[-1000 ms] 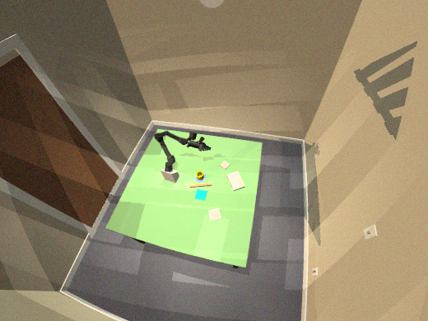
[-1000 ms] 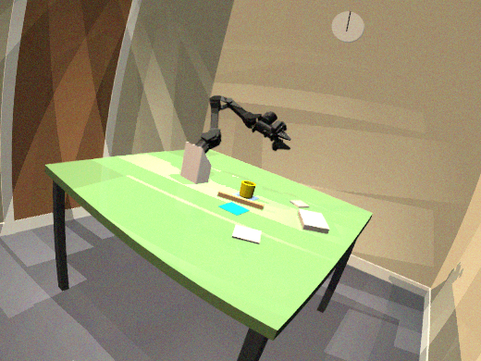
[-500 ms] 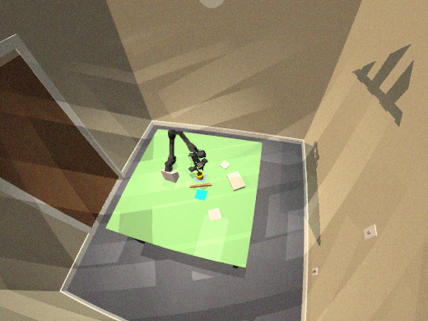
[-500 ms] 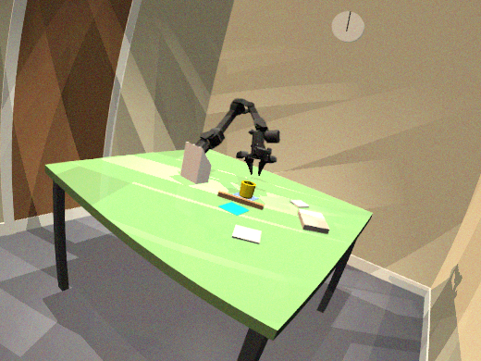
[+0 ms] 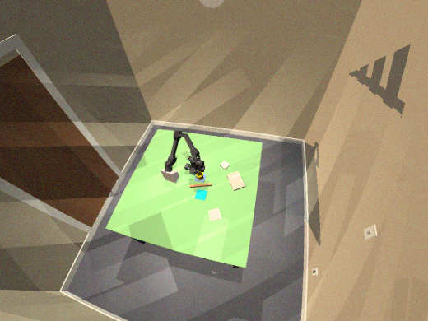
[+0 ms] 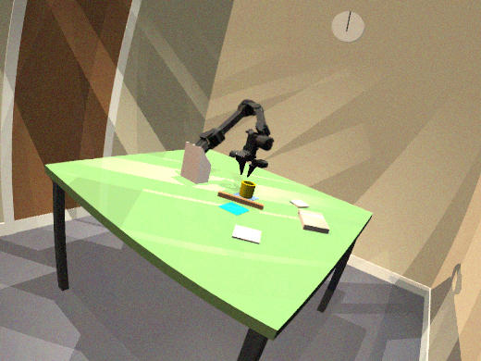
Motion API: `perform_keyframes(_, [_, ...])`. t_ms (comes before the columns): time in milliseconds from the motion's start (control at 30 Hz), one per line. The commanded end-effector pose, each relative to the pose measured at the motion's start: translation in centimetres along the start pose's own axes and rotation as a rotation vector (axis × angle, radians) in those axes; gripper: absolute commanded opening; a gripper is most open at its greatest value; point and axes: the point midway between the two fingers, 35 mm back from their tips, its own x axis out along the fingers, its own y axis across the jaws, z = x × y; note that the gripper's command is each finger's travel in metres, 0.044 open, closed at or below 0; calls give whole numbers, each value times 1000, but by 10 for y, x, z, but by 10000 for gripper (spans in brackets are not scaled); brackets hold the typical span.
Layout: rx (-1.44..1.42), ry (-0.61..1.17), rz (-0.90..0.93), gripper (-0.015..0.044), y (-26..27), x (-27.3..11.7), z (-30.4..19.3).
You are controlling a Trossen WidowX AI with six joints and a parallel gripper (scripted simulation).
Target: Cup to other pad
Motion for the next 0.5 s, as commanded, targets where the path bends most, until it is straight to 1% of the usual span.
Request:
perform_keyframes(0, [17,9,2,167,2,0,-2])
perform_keyframes(467, [17,7,2,167,3,21,-1])
